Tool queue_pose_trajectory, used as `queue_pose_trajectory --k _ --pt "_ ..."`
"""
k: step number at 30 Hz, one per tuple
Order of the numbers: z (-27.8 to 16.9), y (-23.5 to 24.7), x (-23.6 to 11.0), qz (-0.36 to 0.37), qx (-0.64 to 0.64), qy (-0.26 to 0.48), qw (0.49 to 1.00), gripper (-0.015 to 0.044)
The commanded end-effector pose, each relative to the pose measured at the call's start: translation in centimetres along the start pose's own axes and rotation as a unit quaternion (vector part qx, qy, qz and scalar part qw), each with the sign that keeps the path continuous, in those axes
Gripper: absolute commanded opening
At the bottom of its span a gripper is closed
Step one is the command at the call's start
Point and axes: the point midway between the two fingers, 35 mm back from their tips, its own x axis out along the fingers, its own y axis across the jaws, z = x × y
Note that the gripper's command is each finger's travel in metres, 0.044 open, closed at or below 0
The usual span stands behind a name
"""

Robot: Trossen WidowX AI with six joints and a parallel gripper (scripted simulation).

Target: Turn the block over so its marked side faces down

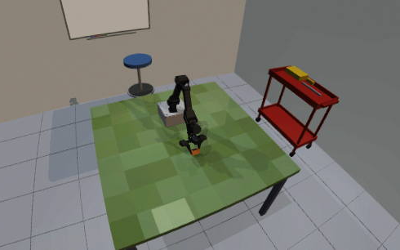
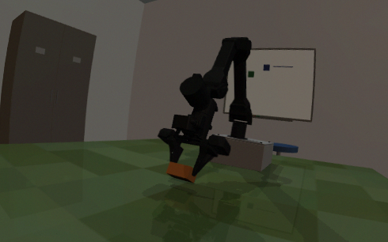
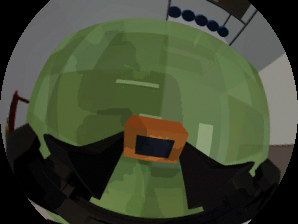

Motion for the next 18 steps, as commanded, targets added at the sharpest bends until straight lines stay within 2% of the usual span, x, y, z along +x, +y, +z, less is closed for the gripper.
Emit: queue_pose_trajectory --k 1,8,18 --pt "0.0 0.0 -0.5 -0.001 0.002 -0.033 0.999 0.0" --pt "0.0 0.0 -0.4 -0.001 0.001 -0.043 0.999 0.0" --pt "0.0 -0.1 1.9 -0.003 0.0 -0.116 0.993 0.0"
